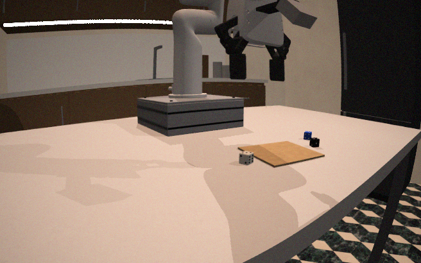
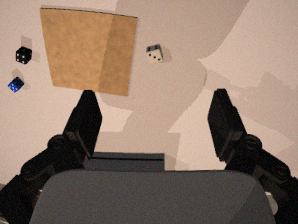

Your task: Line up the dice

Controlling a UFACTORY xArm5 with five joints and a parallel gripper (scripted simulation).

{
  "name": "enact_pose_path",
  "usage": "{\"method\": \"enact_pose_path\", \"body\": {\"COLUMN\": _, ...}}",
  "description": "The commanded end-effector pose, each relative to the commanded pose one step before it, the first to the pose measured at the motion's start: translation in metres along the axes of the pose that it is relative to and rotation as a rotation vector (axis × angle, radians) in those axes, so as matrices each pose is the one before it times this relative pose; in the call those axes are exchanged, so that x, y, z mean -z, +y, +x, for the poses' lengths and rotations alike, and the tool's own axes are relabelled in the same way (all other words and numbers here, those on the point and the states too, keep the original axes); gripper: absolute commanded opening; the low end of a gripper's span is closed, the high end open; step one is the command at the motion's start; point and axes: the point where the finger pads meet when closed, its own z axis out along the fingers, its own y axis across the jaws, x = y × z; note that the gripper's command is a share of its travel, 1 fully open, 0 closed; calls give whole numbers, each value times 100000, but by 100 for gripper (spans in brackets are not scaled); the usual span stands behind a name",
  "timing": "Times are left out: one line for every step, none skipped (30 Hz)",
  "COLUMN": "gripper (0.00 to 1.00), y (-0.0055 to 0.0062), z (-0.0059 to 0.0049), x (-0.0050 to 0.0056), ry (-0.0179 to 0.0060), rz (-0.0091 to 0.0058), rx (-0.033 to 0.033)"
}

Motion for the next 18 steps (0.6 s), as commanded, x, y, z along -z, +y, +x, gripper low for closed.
{"method": "enact_pose_path", "body": {"gripper": 100, "y": 85, "z": 83, "x": 147, "ry": 314, "rz": -82, "rx": -47}}
{"method": "enact_pose_path", "body": {"gripper": 100, "y": 0, "z": 0, "x": 0, "ry": 0, "rz": 0, "rx": 0}}
{"method": "enact_pose_path", "body": {"gripper": 100, "y": 0, "z": 0, "x": 0, "ry": 0, "rz": 0, "rx": 0}}
{"method": "enact_pose_path", "body": {"gripper": 100, "y": 0, "z": 0, "x": 0, "ry": 0, "rz": 0, "rx": 0}}
{"method": "enact_pose_path", "body": {"gripper": 100, "y": 0, "z": 0, "x": -7, "ry": 0, "rz": 0, "rx": 0}}
{"method": "enact_pose_path", "body": {"gripper": 100, "y": 2, "z": -1, "x": -48, "ry": -1, "rz": 0, "rx": 0}}
{"method": "enact_pose_path", "body": {"gripper": 100, "y": 4, "z": -2, "x": -119, "ry": -2, "rz": 1, "rx": 0}}
{"method": "enact_pose_path", "body": {"gripper": 100, "y": 7, "z": -4, "x": -211, "ry": -4, "rz": 1, "rx": 0}}
{"method": "enact_pose_path", "body": {"gripper": 100, "y": 10, "z": -9, "x": -315, "ry": -6, "rz": 2, "rx": 0}}
{"method": "enact_pose_path", "body": {"gripper": 100, "y": 14, "z": -9, "x": -423, "ry": -5, "rz": 1, "rx": 0}}
{"method": "enact_pose_path", "body": {"gripper": 100, "y": 19, "z": -6, "x": -530, "ry": 0, "rz": 0, "rx": 0}}
{"method": "enact_pose_path", "body": {"gripper": 100, "y": 23, "z": -8, "x": -630, "ry": 0, "rz": 0, "rx": 0}}
{"method": "enact_pose_path", "body": {"gripper": 100, "y": 26, "z": -11, "x": -718, "ry": 0, "rz": 0, "rx": 0}}
{"method": "enact_pose_path", "body": {"gripper": 100, "y": 29, "z": -8, "x": -793, "ry": 0, "rz": 0, "rx": 0}}
{"method": "enact_pose_path", "body": {"gripper": 100, "y": 0, "z": 0, "x": 0, "ry": 0, "rz": 0, "rx": 0}}
{"method": "enact_pose_path", "body": {"gripper": 100, "y": 0, "z": 0, "x": 0, "ry": 0, "rz": 0, "rx": 0}}
{"method": "enact_pose_path", "body": {"gripper": 100, "y": 31, "z": -9, "x": -848, "ry": 0, "rz": 0, "rx": 0}}
{"method": "enact_pose_path", "body": {"gripper": 100, "y": 32, "z": -10, "x": -882, "ry": 1, "rz": 0, "rx": 0}}
